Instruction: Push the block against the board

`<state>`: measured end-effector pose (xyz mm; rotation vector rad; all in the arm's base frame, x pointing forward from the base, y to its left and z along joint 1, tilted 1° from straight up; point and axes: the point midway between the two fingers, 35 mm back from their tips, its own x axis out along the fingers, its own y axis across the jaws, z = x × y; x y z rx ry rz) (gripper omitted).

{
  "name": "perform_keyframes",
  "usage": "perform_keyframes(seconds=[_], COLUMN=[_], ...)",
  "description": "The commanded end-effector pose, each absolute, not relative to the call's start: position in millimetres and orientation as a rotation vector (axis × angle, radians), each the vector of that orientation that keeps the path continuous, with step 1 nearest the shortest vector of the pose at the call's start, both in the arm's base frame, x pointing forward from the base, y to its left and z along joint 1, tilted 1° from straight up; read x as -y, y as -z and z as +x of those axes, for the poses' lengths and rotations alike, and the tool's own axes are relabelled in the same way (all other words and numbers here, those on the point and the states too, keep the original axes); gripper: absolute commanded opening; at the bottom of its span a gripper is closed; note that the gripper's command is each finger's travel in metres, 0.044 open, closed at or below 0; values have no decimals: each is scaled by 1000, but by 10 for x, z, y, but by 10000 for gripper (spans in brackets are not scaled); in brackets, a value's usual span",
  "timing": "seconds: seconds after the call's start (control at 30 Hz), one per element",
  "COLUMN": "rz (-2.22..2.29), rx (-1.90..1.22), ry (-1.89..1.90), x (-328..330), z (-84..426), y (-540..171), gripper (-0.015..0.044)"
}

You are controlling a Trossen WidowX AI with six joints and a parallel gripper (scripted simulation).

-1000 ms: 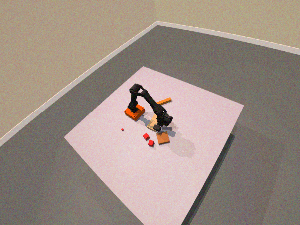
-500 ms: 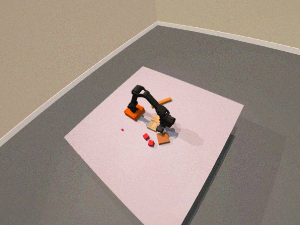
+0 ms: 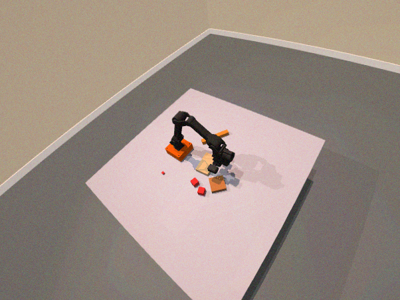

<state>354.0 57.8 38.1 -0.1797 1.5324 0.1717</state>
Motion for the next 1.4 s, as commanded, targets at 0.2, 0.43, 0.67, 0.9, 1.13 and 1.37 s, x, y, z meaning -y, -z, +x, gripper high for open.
perform_keyframes(seconds=[0.2, 0.43, 0.67, 0.9, 1.13, 1.37], rz=[-180, -182, -182, -182, -182, -182], rx=[-1551, -1558, -1560, -1561, -1560, -1559], ry=[-171, -167, -167, -167, -167, -167], x=[-86, 304, 349, 352, 347, 331], z=[2936, 2086, 1912, 1901, 1940, 2054], y=[-495, -412, -343, 187, 182, 171], gripper=[0, 0, 0, 0, 0, 0])
